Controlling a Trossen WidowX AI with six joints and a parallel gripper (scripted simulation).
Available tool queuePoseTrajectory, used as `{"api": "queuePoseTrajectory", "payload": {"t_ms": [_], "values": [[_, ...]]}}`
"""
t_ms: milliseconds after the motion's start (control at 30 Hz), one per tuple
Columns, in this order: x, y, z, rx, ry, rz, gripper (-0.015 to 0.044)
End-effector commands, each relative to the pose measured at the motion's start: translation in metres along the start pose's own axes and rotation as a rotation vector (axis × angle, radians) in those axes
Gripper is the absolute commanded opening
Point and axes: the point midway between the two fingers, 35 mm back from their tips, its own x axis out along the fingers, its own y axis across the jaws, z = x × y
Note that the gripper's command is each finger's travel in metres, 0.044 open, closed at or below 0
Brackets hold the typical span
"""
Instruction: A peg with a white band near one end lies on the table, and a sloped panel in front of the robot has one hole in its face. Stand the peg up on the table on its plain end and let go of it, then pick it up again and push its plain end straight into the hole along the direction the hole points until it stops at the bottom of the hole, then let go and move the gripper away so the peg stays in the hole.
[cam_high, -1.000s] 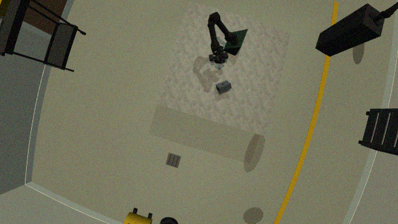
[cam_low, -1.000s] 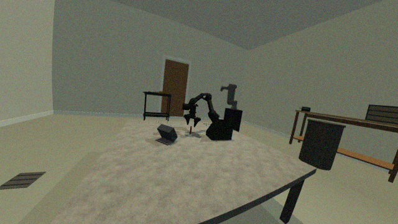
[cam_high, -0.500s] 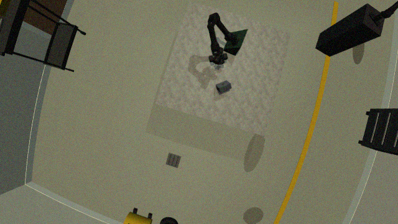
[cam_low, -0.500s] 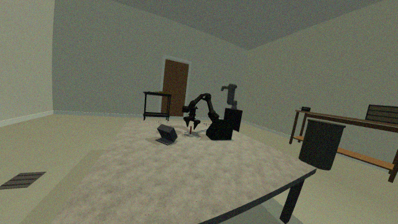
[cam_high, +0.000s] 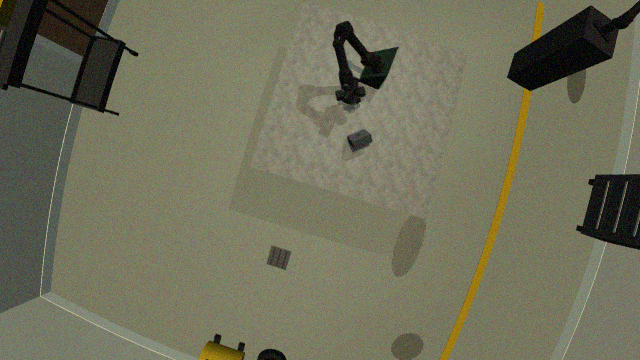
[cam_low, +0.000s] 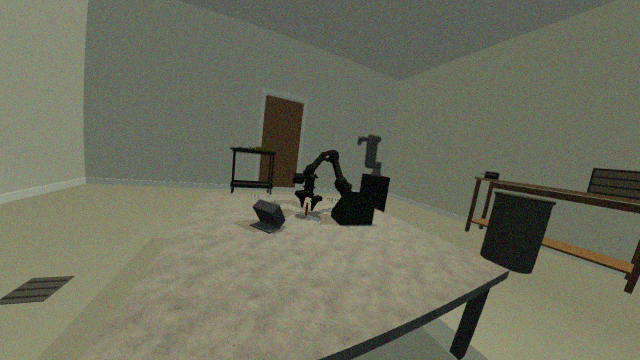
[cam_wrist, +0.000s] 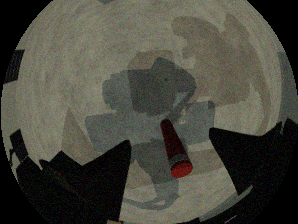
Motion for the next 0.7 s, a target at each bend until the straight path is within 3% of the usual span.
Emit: {"api": "queuePoseTrajectory", "payload": {"t_ms": [0, 333, 667], "values": [[-0.0008, -0.0005, 0.0005, 0.004, -0.002, -0.001, 0.0309], [-0.0008, -0.0005, 0.0005, 0.004, -0.002, -0.001, 0.0046], [-0.0064, -0.0004, 0.0017, 0.003, -0.003, 0.001, 0.0000]]}}
